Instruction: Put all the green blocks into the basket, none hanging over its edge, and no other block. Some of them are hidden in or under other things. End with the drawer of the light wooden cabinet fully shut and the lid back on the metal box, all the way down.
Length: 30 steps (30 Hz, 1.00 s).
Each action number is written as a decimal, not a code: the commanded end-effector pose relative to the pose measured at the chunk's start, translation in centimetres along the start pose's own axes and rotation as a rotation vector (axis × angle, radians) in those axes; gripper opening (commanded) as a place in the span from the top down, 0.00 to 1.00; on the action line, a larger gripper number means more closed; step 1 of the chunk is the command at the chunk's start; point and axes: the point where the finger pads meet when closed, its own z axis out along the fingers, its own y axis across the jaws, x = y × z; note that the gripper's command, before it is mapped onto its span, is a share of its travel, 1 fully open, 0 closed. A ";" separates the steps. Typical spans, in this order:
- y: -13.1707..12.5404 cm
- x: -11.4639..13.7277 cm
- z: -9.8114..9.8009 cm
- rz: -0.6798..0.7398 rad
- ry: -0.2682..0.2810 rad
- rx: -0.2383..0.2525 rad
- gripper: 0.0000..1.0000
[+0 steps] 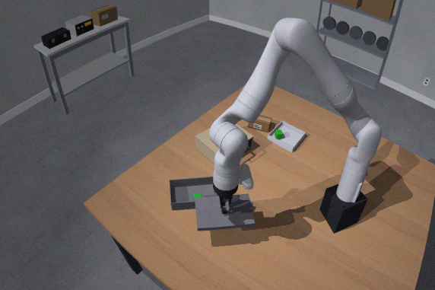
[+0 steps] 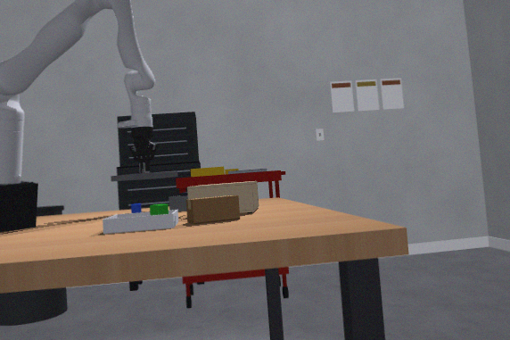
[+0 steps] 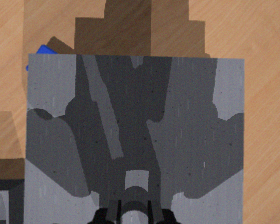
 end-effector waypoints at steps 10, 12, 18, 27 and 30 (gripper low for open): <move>0.0 -0.1 1.9 0.000 -0.002 0.000 0.90; 0.0 -0.1 2.3 0.000 -0.002 0.000 0.90; 0.0 -0.1 3.6 0.000 -0.002 0.000 0.90; 0.0 -0.1 5.2 0.000 -0.002 0.000 0.90; 0.0 -0.1 5.9 0.000 -0.002 0.000 0.90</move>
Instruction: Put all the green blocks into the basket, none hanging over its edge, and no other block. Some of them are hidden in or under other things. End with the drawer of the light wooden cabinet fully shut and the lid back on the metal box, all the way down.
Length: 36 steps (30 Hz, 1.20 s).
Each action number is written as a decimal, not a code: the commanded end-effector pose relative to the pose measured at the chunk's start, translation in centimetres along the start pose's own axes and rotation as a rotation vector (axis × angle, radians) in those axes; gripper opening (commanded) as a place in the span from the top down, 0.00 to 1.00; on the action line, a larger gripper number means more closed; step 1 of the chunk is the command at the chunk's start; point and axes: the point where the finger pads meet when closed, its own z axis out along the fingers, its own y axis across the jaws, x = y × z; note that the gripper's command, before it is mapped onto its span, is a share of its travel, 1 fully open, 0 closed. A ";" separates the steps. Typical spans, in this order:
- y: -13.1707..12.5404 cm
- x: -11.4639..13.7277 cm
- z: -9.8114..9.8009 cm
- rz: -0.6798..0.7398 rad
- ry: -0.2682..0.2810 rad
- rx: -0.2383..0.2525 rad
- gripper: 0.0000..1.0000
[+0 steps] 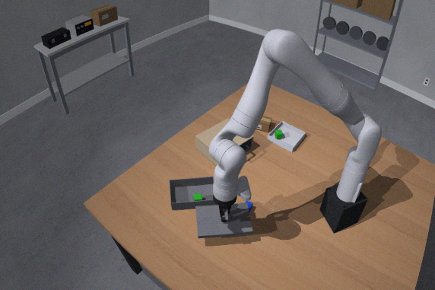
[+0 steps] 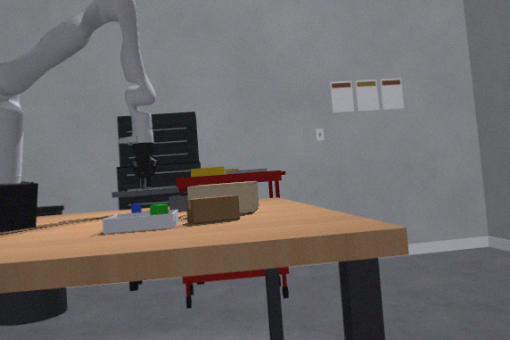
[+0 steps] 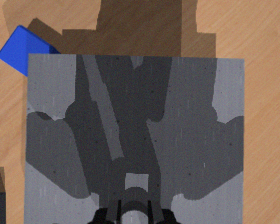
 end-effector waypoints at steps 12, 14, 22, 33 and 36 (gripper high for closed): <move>0.0 -0.1 2.6 0.000 -0.002 0.000 0.90; 0.0 -0.1 2.8 0.000 -0.002 0.000 0.90; 0.0 -0.1 4.1 0.000 -0.002 0.000 0.90; 0.0 -0.1 5.1 0.000 -0.002 0.000 0.90; 0.0 -0.1 5.3 0.000 -0.002 0.000 0.90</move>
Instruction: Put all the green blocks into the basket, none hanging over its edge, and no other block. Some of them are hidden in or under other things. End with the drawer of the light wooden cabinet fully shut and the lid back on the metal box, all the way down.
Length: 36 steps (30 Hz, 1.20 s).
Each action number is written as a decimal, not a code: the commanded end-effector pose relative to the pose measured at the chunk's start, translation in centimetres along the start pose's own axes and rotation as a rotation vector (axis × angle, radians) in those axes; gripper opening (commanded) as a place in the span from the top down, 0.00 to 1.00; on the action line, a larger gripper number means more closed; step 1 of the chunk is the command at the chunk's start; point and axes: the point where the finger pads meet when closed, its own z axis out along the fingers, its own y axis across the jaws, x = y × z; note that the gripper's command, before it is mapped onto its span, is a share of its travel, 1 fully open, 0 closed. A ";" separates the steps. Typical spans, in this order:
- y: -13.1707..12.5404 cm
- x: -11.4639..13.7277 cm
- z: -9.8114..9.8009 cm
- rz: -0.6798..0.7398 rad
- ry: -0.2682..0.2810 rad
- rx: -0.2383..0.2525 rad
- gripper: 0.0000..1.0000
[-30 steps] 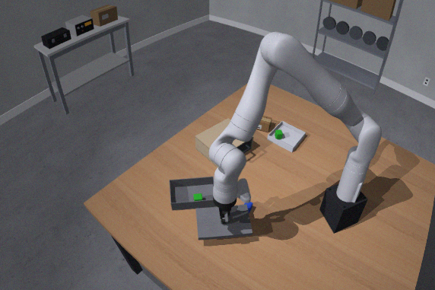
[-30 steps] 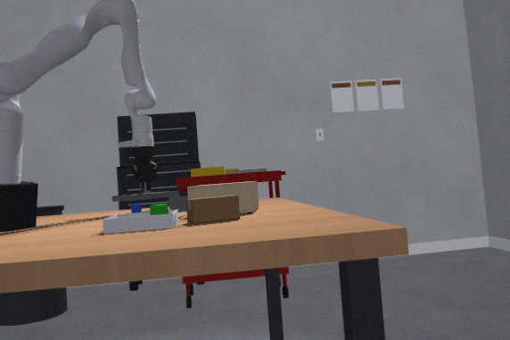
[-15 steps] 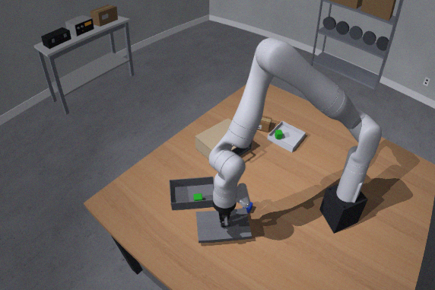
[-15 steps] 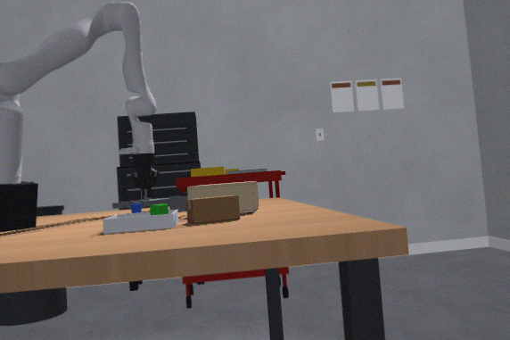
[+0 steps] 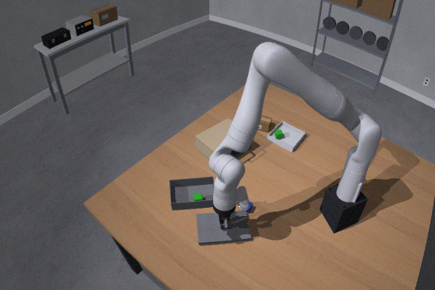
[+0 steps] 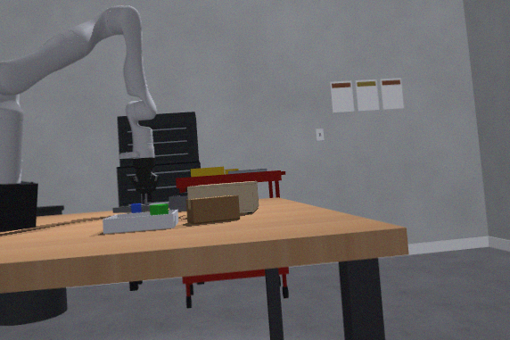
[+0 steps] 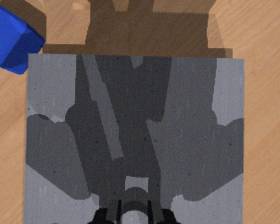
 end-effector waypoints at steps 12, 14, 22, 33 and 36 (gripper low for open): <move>0.0 -0.1 0.4 0.000 -0.002 0.000 0.90; 0.0 -0.1 0.5 0.000 -0.002 0.000 0.90; 0.0 -0.1 0.5 0.000 -0.002 0.000 0.90; 0.0 -0.1 0.5 0.000 -0.002 0.000 0.90; 0.0 -0.1 0.5 0.000 -0.002 0.000 0.90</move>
